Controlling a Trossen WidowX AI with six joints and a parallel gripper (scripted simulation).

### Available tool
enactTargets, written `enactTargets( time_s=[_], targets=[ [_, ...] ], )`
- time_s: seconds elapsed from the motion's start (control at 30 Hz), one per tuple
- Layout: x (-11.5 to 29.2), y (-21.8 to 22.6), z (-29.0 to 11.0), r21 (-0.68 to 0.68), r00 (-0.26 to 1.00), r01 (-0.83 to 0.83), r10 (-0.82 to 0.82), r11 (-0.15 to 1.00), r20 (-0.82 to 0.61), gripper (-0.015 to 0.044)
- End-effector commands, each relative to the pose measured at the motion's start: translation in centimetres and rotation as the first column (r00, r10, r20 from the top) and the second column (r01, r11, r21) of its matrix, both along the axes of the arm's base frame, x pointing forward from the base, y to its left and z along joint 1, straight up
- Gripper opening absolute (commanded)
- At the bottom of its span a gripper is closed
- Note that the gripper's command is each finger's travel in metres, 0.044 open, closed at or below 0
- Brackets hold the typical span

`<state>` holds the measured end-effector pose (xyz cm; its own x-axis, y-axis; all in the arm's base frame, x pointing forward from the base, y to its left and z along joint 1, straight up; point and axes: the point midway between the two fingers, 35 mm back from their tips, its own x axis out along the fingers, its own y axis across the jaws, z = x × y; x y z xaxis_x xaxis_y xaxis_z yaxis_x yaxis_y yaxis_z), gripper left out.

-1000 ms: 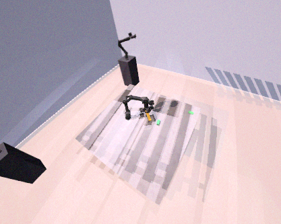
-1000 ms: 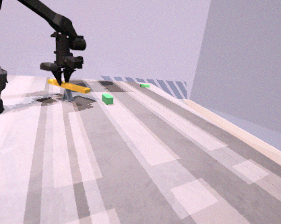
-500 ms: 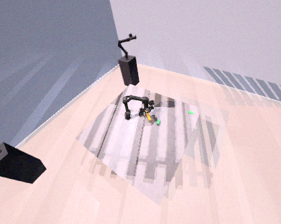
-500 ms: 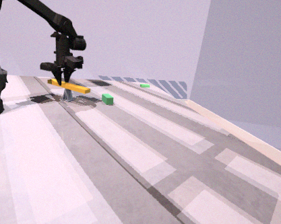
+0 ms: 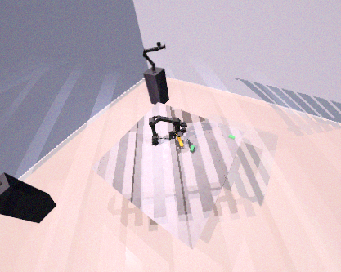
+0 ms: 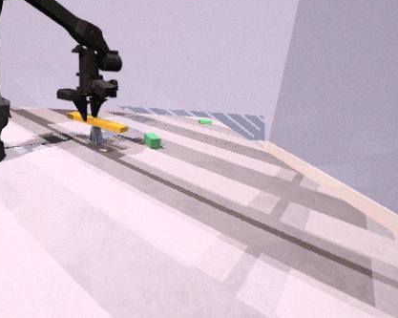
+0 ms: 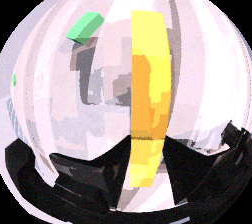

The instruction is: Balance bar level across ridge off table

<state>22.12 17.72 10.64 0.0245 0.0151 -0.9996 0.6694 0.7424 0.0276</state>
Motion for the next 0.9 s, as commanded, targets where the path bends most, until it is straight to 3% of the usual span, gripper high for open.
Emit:
enactTargets(
  time_s=[0.0, 0.87],
  targets=[
    [0.00, 0.00, 0.00, 0.000, 1.000, 0.000, 0.000, 1.000, 0.000, 0.0157],
    [0.00, 0.00, 0.00, 0.000, 1.000, 0.000, 0.000, 1.000, 0.000, 0.0170]
  ],
)
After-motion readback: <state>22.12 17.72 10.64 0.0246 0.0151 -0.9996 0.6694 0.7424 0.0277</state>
